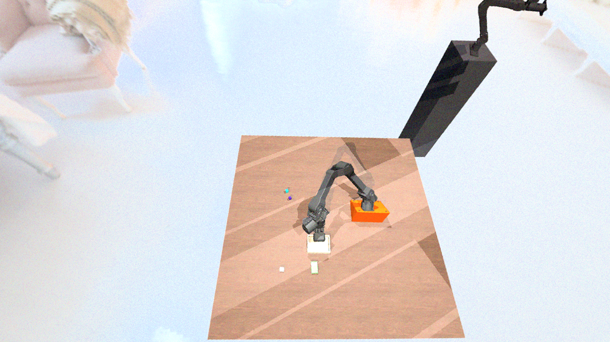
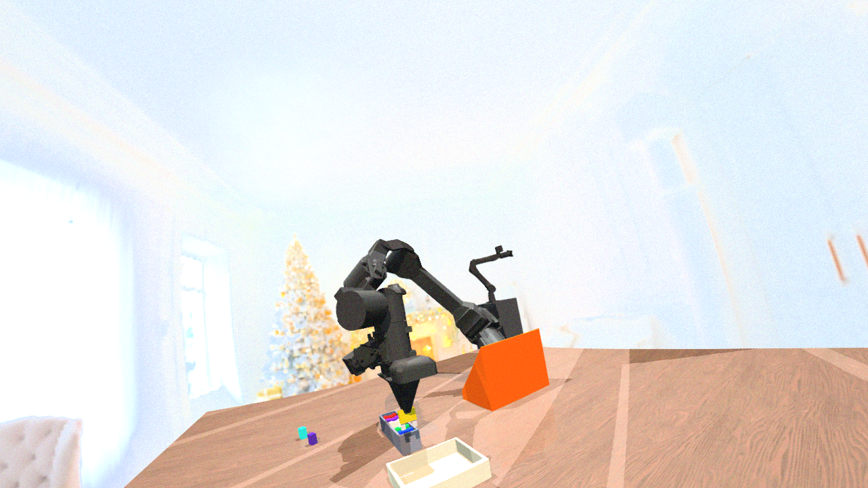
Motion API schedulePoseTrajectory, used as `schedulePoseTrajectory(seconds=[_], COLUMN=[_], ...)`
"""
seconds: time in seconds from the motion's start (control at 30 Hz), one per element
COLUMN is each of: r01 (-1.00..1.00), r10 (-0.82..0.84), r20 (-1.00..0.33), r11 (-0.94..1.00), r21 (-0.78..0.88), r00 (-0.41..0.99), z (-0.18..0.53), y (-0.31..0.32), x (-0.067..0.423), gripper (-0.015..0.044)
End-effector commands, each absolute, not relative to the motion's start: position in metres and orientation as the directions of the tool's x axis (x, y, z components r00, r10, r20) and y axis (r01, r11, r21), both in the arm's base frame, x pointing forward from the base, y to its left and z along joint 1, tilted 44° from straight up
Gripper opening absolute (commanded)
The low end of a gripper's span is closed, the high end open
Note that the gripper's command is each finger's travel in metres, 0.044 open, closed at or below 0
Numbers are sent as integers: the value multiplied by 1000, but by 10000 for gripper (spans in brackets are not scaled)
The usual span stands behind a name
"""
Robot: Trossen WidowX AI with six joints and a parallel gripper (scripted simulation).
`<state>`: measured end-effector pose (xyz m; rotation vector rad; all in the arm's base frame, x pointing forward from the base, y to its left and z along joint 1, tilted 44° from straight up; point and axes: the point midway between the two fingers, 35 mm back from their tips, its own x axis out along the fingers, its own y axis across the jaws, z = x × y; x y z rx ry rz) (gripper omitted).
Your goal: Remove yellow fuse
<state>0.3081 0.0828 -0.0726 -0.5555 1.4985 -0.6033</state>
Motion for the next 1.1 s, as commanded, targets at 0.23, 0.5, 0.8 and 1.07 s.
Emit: schedulePoseTrajectory(seconds=[0.23,0.5,0.8,1.07], r01=[29,29,29,29], r10=[-678,-678,-678,-679], r20=[-735,-735,-734,-734], r11=[734,734,734,733], r21=[-678,-678,-679,-679], r00=[-24,-24,-24,-24], z=[-117,-122,-133,-142], y=[123,120,110,101], x=[299,298,298,298], gripper=[0,0,0,0])
